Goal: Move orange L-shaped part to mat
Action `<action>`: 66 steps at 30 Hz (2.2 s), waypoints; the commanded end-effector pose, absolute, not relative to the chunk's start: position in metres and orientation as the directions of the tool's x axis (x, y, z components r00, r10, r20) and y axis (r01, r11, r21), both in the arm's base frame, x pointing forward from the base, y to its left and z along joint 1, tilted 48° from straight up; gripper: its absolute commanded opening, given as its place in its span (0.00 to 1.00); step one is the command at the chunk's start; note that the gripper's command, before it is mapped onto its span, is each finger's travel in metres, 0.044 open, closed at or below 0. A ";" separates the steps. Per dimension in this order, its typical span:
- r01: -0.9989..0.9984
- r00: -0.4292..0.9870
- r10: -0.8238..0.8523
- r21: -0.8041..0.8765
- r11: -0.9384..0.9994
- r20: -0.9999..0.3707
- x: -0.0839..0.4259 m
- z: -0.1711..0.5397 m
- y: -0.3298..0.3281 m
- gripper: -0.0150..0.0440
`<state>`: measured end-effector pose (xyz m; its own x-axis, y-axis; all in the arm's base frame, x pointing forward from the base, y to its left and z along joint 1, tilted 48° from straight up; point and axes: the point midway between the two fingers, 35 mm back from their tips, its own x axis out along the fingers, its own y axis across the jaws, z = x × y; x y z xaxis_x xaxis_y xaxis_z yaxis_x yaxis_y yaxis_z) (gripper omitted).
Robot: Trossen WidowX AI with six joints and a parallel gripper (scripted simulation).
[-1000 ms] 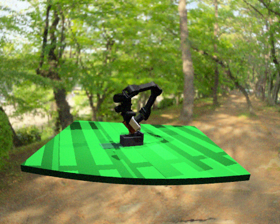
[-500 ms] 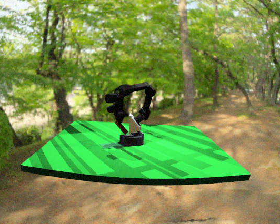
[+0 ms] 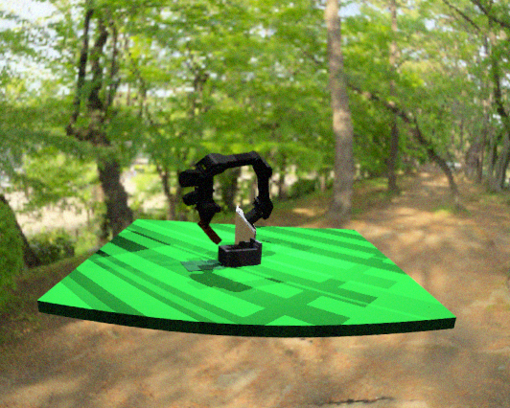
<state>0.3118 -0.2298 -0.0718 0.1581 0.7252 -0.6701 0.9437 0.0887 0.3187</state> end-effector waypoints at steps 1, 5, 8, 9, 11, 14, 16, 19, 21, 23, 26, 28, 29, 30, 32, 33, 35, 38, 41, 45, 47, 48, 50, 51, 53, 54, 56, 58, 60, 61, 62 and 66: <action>0.942 0.162 0.718 0.324 0.093 -0.677 0.314 -0.078 -0.241 0.25; 0.941 0.162 0.717 0.324 0.093 -0.678 0.315 -0.085 -0.248 0.25; 0.941 0.162 0.717 0.324 0.093 -0.678 0.316 -0.088 -0.251 0.25; 0.941 0.162 0.717 0.324 0.093 -0.678 0.316 -0.088 -0.251 0.25; 0.941 0.162 0.717 0.324 0.093 -0.678 0.316 -0.088 -0.250 0.25; 0.941 0.162 0.717 0.324 0.093 -0.678 0.317 -0.090 -0.248 0.25; 0.941 0.162 0.717 0.324 0.093 -0.678 0.317 -0.093 -0.246 0.25; 0.941 0.162 0.717 0.324 0.093 -0.678 0.318 -0.096 -0.243 0.25; 0.941 0.162 0.717 0.324 0.093 -0.678 0.319 -0.098 -0.240 0.25; 0.941 0.162 0.717 0.324 0.093 -0.678 0.319 -0.100 -0.238 0.25; 0.941 0.162 0.717 0.325 0.093 -0.677 0.320 -0.103 -0.234 0.25; 0.941 0.163 0.718 0.325 0.093 -0.677 0.321 -0.106 -0.232 0.25; 0.941 0.163 0.718 0.325 0.093 -0.677 0.321 -0.107 -0.231 0.25; 0.941 0.163 0.718 0.325 0.093 -0.677 0.321 -0.108 -0.230 0.25; 0.941 0.163 0.718 0.325 0.093 -0.677 0.322 -0.110 -0.228 0.25; 0.941 0.163 0.718 0.325 0.093 -0.677 0.322 -0.111 -0.227 0.25; 0.941 0.163 0.718 0.325 0.093 -0.677 0.322 -0.113 -0.224 0.25; 0.941 0.163 0.718 0.325 0.093 -0.677 0.323 -0.116 -0.221 0.25; 0.941 0.163 0.718 0.325 0.093 -0.677 0.324 -0.120 -0.217 0.25; 0.941 0.163 0.718 0.325 0.093 -0.677 0.325 -0.124 -0.212 0.25; 0.941 0.163 0.718 0.325 0.093 -0.676 0.326 -0.126 -0.210 0.25; 0.941 0.163 0.718 0.325 0.093 -0.676 0.326 -0.127 -0.209 0.25; 0.941 0.163 0.718 0.326 0.093 -0.676 0.327 -0.130 -0.206 0.25; 0.941 0.163 0.718 0.326 0.093 -0.676 0.327 -0.131 -0.205 0.25; 0.941 0.163 0.719 0.326 0.093 -0.676 0.327 -0.133 -0.203 0.25; 0.941 0.163 0.719 0.326 0.093 -0.676 0.328 -0.134 -0.202 0.25; 0.941 0.163 0.719 0.326 0.093 -0.676 0.328 -0.136 -0.199 0.25; 0.941 0.163 0.719 0.326 0.093 -0.676 0.329 -0.138 -0.197 0.25; 0.941 0.163 0.719 0.326 0.093 -0.676 0.329 -0.140 -0.195 0.25; 0.941 0.163 0.719 0.326 0.093 -0.676 0.329 -0.141 -0.194 0.25; 0.941 0.163 0.719 0.326 0.093 -0.676 0.329 -0.142 -0.193 0.25; 0.941 0.163 0.719 0.326 0.093 -0.675 0.330 -0.143 -0.192 0.25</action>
<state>0.3303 -0.1923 -0.1416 0.1559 0.7175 -0.6789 0.9394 0.1048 0.3264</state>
